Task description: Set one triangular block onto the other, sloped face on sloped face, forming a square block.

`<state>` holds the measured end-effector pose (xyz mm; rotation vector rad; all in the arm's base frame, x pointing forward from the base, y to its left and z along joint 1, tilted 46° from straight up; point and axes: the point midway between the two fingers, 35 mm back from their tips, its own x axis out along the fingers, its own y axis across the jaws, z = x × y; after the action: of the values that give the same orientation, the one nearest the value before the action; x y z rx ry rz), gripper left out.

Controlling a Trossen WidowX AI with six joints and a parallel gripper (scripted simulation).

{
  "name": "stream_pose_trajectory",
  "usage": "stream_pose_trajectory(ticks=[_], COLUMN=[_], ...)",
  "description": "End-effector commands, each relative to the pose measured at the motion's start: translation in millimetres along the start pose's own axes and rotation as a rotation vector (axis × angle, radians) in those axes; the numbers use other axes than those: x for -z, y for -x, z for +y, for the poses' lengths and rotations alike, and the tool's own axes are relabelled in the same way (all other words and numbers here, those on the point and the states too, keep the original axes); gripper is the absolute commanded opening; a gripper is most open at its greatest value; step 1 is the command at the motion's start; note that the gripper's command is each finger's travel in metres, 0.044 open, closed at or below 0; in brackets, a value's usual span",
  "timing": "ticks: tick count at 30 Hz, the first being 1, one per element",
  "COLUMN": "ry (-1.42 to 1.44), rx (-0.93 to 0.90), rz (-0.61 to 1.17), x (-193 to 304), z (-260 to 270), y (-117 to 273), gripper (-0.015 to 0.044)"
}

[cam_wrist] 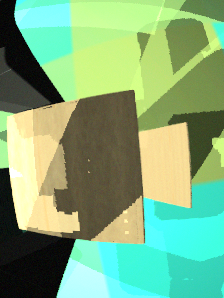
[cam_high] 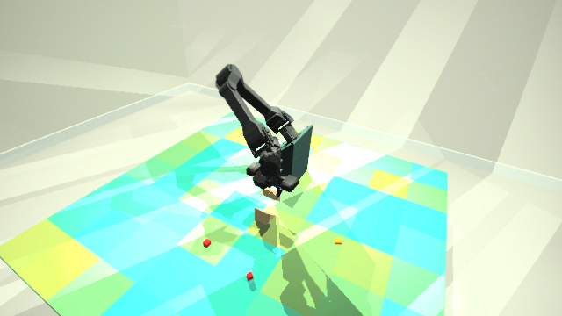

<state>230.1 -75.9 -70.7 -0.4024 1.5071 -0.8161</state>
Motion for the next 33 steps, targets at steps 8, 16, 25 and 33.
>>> stream_pose_trajectory(ticks=[8,16,25,33], ry=[0.007,0.005,0.001,-0.001], rx=[0.009,0.012,0.019,0.021], rz=[0.0,0.001,0.003,0.002], x=[-9.6,-11.4,-10.8,-9.1], z=[-4.9,-6.2,-6.1,-7.4], y=[-28.4,-34.6,-34.3,-34.4], gripper=[0.0,0.0,0.0,0.0])
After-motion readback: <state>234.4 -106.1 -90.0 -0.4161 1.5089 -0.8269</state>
